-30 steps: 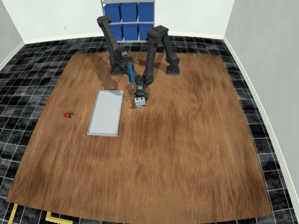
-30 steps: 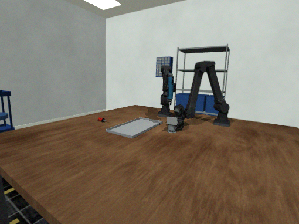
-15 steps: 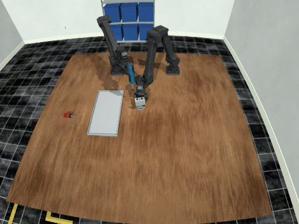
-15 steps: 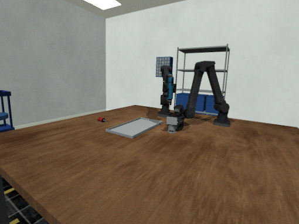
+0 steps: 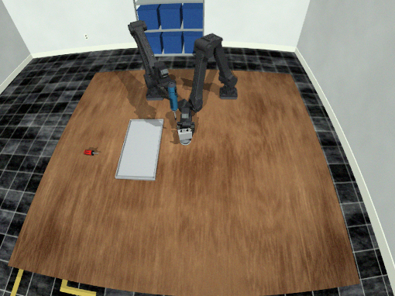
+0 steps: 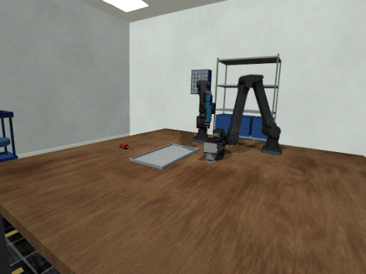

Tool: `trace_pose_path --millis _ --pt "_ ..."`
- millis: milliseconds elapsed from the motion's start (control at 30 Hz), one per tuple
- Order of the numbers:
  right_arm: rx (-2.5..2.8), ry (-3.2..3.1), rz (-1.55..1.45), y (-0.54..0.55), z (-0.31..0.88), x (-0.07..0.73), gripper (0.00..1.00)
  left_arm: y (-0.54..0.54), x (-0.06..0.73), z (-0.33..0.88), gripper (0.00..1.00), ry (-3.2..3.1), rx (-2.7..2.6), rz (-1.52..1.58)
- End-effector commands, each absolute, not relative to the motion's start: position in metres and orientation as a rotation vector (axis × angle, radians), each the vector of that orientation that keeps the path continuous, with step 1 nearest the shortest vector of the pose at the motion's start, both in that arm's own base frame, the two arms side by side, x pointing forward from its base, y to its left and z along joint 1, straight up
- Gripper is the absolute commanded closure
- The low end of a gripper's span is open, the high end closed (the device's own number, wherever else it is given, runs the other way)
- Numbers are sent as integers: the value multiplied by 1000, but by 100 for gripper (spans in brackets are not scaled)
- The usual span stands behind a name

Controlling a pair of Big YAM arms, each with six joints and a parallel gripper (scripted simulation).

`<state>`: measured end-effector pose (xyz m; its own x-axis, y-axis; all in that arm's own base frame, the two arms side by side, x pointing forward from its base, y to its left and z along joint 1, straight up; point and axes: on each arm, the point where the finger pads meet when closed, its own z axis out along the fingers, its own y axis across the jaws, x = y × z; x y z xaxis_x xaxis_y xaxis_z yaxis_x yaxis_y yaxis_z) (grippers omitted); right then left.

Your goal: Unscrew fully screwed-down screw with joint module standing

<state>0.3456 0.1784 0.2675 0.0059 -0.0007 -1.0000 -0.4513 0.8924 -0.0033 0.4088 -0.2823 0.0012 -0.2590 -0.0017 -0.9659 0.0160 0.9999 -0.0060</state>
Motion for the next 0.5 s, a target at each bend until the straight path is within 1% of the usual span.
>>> trace_pose_path --millis 0,467 --pt "-351 1464 389 182 298 344 58 -288 413 8 41 1814 4 -32" --pt "-351 1464 389 181 295 343 58 -288 413 8 41 1814 4 -32"
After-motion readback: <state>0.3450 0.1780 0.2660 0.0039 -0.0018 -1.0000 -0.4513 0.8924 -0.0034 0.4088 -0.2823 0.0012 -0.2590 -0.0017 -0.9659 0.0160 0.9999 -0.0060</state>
